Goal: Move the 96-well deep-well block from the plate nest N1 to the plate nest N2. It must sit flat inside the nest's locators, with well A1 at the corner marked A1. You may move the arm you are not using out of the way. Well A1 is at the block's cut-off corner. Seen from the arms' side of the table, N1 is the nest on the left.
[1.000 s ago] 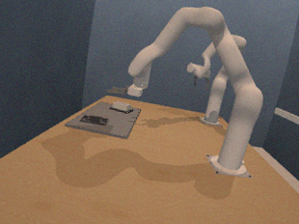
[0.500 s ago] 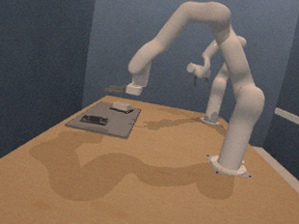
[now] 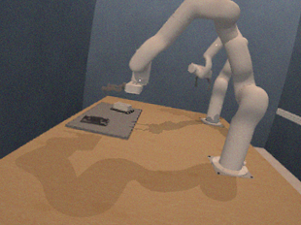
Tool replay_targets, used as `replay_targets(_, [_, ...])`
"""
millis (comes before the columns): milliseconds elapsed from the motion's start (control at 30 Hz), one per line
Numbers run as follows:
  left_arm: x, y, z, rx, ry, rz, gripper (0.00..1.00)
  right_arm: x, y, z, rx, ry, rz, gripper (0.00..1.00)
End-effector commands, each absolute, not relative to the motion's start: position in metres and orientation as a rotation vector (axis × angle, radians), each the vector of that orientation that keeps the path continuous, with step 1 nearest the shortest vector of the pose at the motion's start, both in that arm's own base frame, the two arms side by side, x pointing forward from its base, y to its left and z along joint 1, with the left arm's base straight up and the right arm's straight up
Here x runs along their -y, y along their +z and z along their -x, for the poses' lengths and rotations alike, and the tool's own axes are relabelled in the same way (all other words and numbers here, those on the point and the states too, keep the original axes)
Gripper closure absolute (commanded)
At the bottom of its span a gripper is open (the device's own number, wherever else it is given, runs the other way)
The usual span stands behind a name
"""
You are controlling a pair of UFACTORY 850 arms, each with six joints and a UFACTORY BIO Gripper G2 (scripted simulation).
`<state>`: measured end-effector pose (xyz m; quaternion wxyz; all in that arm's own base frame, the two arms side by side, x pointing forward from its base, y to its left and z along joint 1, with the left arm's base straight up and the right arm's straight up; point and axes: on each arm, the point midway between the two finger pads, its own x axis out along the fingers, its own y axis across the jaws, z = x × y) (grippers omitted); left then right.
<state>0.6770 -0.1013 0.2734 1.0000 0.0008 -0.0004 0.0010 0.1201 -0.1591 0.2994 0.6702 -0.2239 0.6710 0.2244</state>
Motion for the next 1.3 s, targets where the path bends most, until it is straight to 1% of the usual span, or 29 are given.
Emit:
replay_targets(0, [0.085,0.279,-0.678,0.002,0.000,0.000,0.63,0.159,0.300,-0.121,-1.512,0.505,0.505,0.00])
replay_targets(667, [0.000,0.301,-0.681,0.002,0.000,0.000,0.63,0.159,0.300,-0.121,-1.512,0.505,0.505,0.00])
replay_targets(1267, [0.000,0.301,-0.681,0.002,0.000,0.000,0.63,0.159,0.300,-0.121,-1.512,0.505,0.505,0.00])
